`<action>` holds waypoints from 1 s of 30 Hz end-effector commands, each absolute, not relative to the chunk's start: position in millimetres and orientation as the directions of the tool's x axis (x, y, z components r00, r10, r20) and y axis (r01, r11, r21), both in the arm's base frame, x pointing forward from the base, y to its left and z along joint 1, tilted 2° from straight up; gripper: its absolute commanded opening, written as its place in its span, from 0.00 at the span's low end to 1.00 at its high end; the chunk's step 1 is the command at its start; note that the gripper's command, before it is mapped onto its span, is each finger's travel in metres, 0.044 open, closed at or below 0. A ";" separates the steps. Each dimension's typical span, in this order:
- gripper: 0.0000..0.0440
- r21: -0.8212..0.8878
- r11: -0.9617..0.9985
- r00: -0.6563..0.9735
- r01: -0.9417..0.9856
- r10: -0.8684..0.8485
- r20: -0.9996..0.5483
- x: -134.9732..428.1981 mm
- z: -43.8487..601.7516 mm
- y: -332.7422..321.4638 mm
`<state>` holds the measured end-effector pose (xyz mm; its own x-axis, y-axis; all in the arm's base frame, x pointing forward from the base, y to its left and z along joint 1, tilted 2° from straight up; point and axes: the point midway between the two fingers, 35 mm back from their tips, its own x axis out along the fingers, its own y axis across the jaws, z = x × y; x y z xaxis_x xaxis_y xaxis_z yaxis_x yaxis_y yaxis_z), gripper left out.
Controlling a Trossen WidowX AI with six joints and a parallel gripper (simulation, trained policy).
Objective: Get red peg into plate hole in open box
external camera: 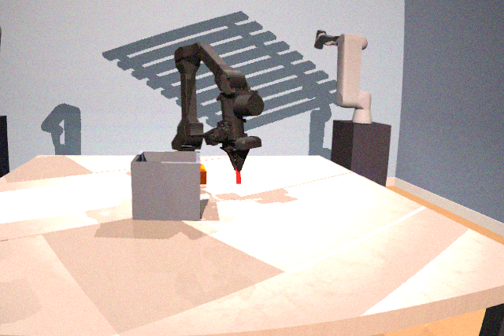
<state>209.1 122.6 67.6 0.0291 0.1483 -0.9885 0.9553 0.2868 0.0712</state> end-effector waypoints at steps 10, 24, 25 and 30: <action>0.00 0.206 0.289 0.157 0.935 0.184 -0.970 231.6 119.4 112.3; 0.00 0.305 0.271 0.282 0.913 0.122 -0.952 254.9 177.4 68.2; 0.00 0.307 0.268 0.287 0.913 0.114 -0.951 256.4 179.7 64.3; 0.00 0.304 0.252 0.295 0.919 0.073 -0.953 261.7 186.0 44.6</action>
